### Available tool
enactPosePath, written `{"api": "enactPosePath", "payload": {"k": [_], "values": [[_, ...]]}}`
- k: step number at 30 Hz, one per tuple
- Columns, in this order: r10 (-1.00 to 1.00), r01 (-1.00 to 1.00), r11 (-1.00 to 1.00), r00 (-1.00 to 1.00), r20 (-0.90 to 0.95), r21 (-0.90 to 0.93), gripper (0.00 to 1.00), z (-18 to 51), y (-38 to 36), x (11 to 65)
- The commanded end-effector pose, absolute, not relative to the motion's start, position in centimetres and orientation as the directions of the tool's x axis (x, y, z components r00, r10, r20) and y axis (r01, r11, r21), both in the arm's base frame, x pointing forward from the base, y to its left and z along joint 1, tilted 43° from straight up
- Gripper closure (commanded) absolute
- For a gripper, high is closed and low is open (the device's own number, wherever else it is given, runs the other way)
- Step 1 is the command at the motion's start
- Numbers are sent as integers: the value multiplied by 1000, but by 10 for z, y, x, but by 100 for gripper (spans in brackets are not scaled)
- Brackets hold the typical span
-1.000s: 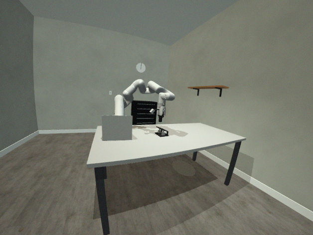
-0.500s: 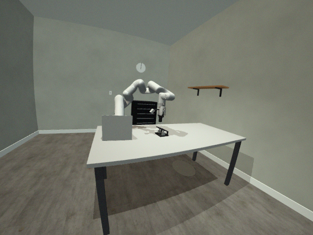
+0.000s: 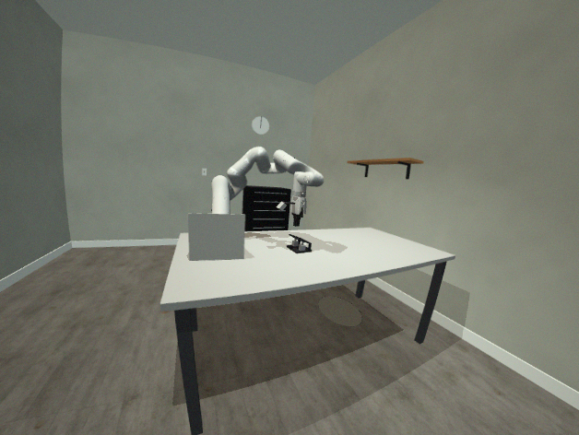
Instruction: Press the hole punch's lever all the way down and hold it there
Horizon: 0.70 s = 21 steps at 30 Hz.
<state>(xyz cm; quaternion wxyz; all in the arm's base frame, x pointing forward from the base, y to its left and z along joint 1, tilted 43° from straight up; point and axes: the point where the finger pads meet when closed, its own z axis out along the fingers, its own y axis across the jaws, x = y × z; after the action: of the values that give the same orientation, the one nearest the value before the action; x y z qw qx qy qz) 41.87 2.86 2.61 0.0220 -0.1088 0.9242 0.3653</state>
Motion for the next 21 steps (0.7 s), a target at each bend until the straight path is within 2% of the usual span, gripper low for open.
{"api": "enactPosePath", "payload": {"k": [1, 21], "values": [[-185, -219, 710, -975, -124, 670, 100, 25, 30, 420], [-185, -219, 710, -975, -124, 670, 100, 5, 50, 419]]}}
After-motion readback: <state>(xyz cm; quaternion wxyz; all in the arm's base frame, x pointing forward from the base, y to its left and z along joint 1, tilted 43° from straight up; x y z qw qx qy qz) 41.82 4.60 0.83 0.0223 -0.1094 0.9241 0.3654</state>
